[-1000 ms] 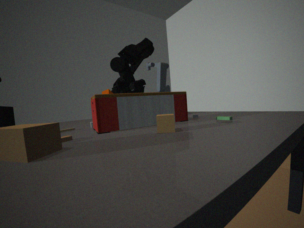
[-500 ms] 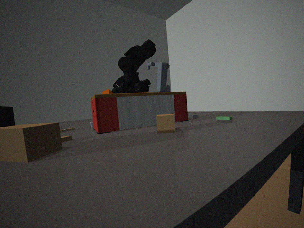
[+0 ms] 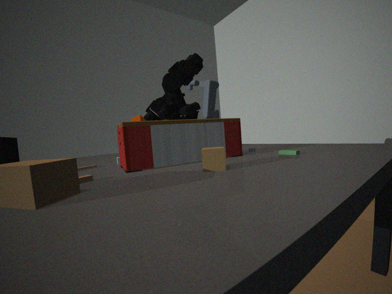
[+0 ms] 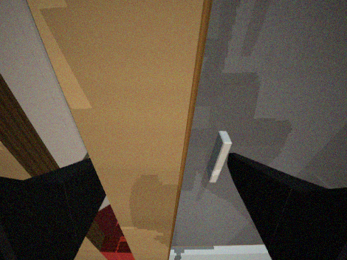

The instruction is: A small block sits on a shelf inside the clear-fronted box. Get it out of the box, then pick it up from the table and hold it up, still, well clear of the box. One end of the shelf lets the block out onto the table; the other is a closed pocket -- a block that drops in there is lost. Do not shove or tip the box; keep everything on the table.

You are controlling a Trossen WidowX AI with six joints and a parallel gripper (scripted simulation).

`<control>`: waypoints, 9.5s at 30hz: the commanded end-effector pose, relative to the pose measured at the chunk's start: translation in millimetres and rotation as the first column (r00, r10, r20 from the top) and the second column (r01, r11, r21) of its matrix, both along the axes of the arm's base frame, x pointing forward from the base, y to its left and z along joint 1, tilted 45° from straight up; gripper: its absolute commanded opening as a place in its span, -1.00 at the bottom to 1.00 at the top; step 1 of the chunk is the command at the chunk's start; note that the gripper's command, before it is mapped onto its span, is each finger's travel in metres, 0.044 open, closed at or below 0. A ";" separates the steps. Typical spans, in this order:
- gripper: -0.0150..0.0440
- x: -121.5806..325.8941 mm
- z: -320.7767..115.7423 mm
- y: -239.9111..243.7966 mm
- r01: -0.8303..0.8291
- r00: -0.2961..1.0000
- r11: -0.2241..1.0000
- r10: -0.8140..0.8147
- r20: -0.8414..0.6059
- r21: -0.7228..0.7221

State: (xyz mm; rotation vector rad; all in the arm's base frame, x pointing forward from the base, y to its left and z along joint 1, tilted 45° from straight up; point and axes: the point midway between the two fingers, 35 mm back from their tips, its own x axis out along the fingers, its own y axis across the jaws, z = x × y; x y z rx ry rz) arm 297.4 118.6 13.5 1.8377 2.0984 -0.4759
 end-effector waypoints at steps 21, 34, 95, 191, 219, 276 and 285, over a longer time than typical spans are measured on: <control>0.86 -3.2 27.0 28.6 -0.002 1.000 1.000 0.002 -0.004 0.004; 0.86 -4.2 41.2 42.9 -0.002 1.000 1.000 0.002 -0.005 0.005; 0.47 -27.4 119.7 19.1 -0.033 -0.999 0.383 0.016 0.042 -0.923; 0.47 -58.6 34.9 115.8 0.680 -0.008 0.449 -0.786 -0.618 -0.579; -0.49 -59.2 30.3 121.1 0.681 -0.007 0.450 -0.785 -0.619 -0.578; -0.49 -60.7 72.4 49.4 0.101 -0.994 0.357 0.061 -0.085 -0.928; -0.49 -63.1 74.4 42.3 -0.051 -0.943 0.437 0.275 0.187 -0.898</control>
